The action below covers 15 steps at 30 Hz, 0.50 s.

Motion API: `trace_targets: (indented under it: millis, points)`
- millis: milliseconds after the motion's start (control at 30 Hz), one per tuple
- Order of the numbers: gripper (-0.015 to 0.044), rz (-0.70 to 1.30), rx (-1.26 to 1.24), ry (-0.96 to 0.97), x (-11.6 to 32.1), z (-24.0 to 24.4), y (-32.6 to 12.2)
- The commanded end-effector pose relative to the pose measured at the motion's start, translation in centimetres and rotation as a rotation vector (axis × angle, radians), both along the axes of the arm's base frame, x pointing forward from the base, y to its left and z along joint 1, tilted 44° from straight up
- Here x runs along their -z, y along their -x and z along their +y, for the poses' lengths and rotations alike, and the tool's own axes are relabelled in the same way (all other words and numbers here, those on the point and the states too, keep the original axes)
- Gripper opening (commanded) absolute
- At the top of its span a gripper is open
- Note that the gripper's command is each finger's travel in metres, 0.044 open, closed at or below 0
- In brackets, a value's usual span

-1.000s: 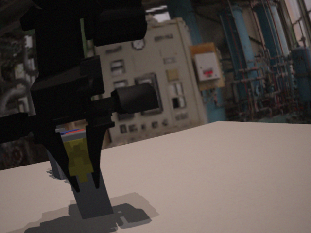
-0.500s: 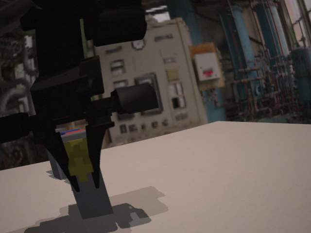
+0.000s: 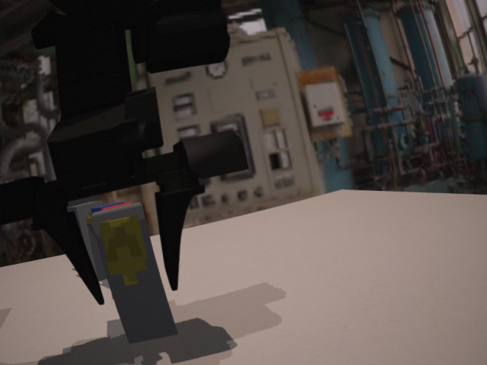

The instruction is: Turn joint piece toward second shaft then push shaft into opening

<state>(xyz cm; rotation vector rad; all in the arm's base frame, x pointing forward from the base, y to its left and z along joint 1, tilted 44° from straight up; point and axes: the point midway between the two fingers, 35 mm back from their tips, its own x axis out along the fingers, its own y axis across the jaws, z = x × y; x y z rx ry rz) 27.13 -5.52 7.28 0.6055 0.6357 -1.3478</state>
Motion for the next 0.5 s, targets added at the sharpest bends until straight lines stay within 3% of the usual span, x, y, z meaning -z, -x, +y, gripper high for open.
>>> trace_targets:
  millis: [0, 100, 467]
  points:
    - [0.0382, 0.0, -0.001, 0.0, -0.02, 0.01, -0.02]
    - [0.044, 0.0, -0.001, 0.0, -0.02, 0.01, -0.02]
    - [0.044, 0.0, -0.001, 0.0, -0.02, 0.01, -0.02]
